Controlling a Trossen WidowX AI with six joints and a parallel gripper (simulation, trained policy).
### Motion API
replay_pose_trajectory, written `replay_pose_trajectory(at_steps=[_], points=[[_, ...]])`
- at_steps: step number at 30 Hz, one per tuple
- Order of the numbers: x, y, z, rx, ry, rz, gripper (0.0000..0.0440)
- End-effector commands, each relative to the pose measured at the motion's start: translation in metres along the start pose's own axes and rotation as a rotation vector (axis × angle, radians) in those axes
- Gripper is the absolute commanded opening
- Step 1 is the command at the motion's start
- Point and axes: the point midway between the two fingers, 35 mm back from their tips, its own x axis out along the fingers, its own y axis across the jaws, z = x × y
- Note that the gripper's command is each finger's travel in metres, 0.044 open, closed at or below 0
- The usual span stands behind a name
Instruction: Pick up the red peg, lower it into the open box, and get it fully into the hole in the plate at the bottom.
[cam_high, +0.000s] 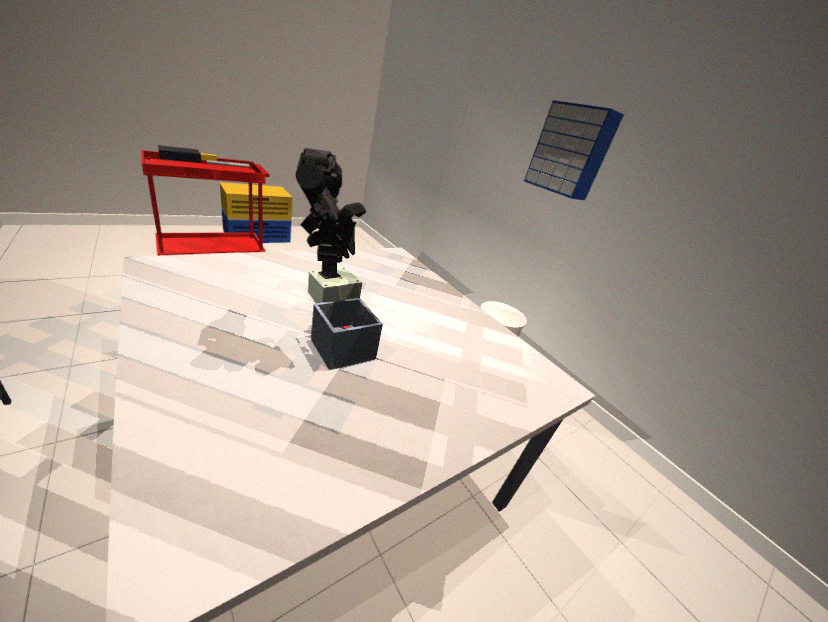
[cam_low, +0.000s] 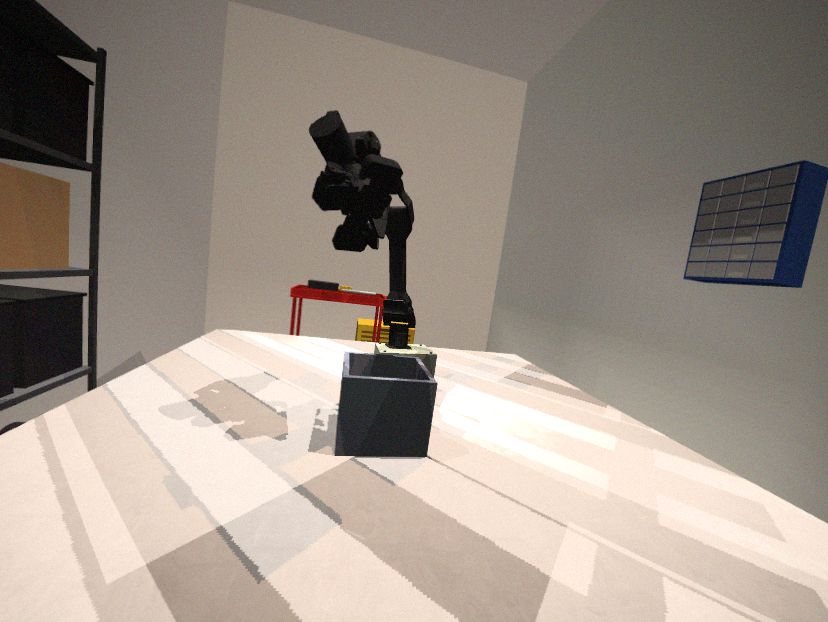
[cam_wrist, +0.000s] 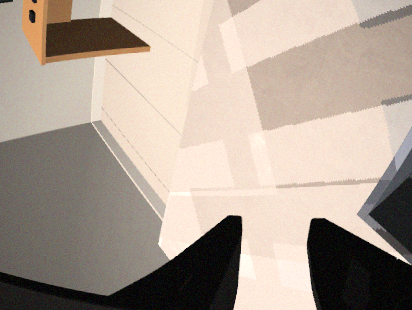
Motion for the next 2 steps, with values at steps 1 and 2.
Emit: replay_pose_trajectory(at_steps=[1, 2], points=[[-0.0215, 0.0125, -0.0008, -0.019, -0.020, 0.052, 0.0106], [-0.0272, 0.0157, -0.0008, -0.022, -0.025, 0.065, 0.0108]])
